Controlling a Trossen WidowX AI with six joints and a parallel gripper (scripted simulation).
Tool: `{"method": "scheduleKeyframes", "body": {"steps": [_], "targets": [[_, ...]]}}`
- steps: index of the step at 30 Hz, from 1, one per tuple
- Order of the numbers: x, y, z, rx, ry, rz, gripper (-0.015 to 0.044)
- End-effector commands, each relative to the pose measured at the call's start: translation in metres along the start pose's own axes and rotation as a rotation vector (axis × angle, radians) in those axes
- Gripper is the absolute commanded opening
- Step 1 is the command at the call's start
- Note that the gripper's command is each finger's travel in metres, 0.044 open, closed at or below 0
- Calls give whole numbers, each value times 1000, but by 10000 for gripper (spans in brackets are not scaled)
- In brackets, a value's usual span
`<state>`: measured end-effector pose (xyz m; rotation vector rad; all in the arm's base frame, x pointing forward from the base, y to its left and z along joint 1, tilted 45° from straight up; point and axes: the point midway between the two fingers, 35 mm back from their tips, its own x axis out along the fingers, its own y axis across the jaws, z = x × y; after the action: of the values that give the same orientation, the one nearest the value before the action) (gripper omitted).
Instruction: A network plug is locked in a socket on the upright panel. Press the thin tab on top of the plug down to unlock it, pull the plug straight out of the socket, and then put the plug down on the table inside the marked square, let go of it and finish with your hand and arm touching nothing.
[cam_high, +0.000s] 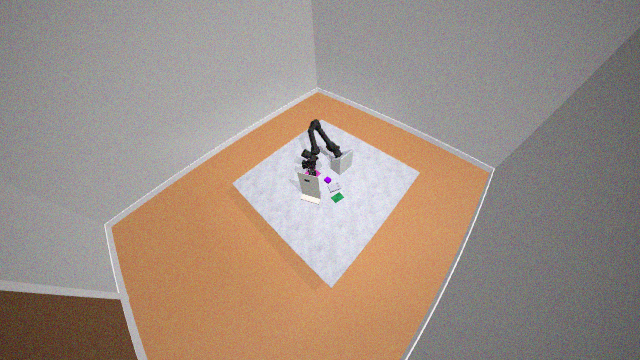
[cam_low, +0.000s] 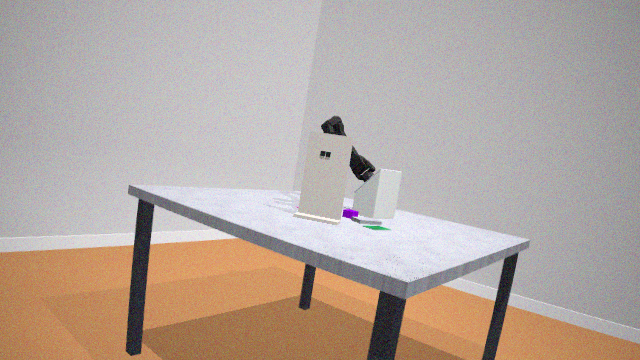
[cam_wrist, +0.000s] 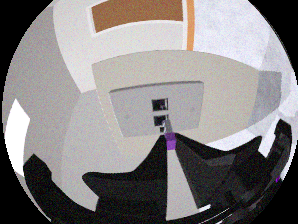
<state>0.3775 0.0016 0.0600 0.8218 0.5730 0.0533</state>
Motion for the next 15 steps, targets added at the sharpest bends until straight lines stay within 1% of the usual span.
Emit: {"method": "scheduleKeyframes", "body": {"steps": [1,15], "targets": [[-3,0,-2,-2,4,0,0],[-9,0,-2,-2,4,0,0]]}}
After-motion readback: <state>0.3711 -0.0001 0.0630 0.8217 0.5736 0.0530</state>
